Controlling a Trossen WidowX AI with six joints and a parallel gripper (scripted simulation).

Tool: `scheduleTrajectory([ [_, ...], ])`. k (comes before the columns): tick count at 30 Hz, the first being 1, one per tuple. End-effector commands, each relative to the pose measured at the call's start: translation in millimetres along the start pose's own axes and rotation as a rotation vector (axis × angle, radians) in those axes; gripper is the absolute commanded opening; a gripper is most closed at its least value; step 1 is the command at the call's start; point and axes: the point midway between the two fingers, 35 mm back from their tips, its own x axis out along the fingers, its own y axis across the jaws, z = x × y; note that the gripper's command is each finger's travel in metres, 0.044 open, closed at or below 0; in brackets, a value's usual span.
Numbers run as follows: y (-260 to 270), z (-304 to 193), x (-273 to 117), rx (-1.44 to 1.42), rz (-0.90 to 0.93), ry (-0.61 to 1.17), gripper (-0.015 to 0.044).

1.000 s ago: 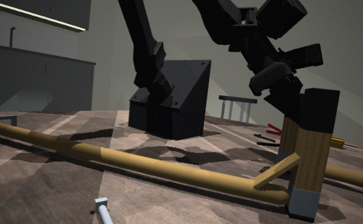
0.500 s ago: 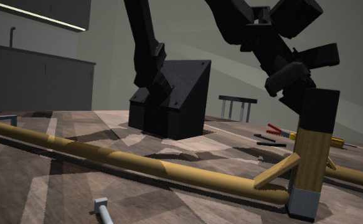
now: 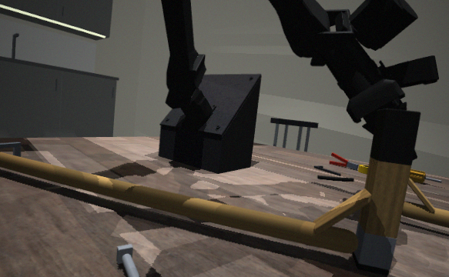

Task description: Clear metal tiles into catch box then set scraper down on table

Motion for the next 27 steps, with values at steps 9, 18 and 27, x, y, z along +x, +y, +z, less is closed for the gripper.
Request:
scheduleTrajectory([
  [9, 6, 12, 8, -0.001, 0.005, -0.008, 0.0000],
  [18, 6, 21, 14, 0.000, 0.005, -0.008, 0.0000],
  [27, 8, 30, 21, 0.000, 0.004, -0.009, 0.0000],
])
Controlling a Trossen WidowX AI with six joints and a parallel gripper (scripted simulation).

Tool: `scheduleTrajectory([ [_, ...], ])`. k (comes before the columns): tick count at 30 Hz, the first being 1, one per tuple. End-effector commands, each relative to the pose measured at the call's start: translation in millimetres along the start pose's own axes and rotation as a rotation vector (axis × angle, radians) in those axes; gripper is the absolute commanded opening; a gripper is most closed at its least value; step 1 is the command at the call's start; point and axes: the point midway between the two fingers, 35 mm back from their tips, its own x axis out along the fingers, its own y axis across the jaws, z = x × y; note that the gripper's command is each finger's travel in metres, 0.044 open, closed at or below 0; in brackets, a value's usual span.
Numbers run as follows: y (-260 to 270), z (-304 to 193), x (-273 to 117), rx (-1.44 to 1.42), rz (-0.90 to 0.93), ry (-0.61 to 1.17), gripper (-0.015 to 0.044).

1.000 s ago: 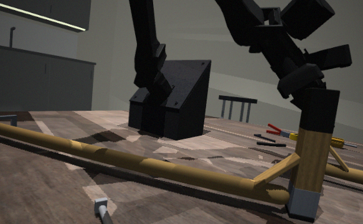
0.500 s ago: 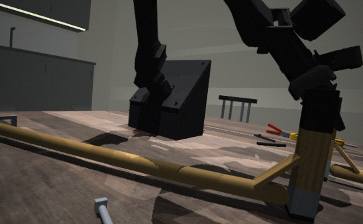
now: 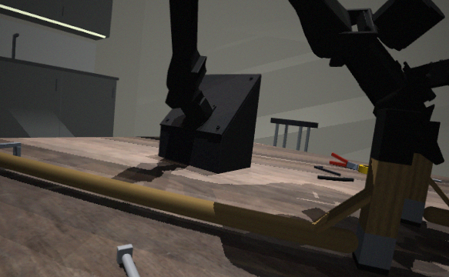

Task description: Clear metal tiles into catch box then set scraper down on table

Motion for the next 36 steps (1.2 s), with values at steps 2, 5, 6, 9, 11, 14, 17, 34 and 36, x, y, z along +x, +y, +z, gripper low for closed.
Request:
scheduleTrajectory([
  [2, 3, 8, 4, -0.004, 0.006, -0.007, 0.0000],
  [5, 4, 11, 7, -0.004, 0.006, -0.007, 0.0000],
  [6, 4, 12, 7, -0.003, 0.006, -0.007, 0.0000],
  [9, 4, 13, 8, -0.003, 0.006, -0.007, 0.0000],
  [11, 4, 14, 9, -0.003, 0.006, -0.007, 0.0000],
  [14, 5, 17, 11, -0.003, 0.006, -0.007, 0.0000],
  [17, 5, 21, 13, -0.003, 0.006, -0.007, 0.0000],
  [34, 6, 38, 26, -0.002, 0.005, -0.008, 0.0000],
  [36, 6, 40, 27, -0.002, 0.005, -0.008, 0.0000],
])
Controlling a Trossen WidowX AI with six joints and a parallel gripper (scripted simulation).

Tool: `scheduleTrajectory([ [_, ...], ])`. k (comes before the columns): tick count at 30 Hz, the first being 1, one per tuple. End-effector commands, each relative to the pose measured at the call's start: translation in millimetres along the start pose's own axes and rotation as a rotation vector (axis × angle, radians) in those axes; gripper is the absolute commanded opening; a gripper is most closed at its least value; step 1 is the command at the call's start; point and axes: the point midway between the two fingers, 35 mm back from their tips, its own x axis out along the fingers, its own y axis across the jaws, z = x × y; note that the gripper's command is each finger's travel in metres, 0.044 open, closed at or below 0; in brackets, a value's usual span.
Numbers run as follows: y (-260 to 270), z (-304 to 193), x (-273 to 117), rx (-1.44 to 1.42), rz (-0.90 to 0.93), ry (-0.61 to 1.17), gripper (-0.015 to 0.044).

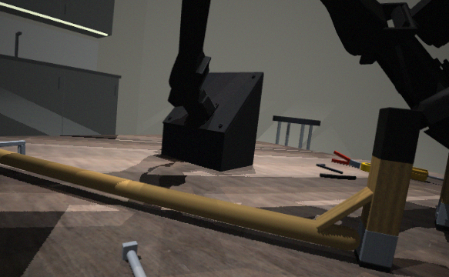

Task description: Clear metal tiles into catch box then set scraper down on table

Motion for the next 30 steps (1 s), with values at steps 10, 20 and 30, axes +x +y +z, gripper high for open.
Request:
scheduleTrajectory([
  [10, 3, 17, 10, -0.003, 0.006, -0.008, 0.0000],
  [20, 3, 27, 18, -0.003, 0.005, -0.009, 0.0000],
  [30, 3, 37, 25, -0.002, 0.005, -0.009, 0.0000],
])
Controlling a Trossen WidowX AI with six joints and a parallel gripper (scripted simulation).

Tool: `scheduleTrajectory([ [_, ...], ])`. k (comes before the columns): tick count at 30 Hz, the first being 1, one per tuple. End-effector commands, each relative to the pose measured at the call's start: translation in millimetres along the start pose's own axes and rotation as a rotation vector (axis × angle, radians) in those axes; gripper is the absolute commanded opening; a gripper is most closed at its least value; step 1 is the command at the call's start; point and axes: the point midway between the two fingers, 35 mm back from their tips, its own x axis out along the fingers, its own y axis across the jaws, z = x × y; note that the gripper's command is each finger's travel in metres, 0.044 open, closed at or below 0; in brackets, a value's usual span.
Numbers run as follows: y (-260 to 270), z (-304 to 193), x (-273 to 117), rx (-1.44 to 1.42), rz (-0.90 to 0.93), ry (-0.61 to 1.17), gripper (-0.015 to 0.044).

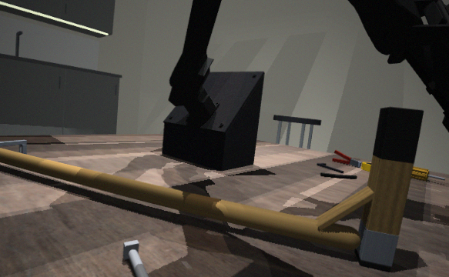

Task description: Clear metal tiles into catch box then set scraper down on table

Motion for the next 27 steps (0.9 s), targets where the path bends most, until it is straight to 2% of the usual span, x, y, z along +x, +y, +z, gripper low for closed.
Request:
scheduleTrajectory([
  [1, 2, 7, 3, -0.003, 0.006, -0.008, 0.0000],
  [27, 2, 32, 24, -0.003, 0.004, -0.010, 0.0000],
])
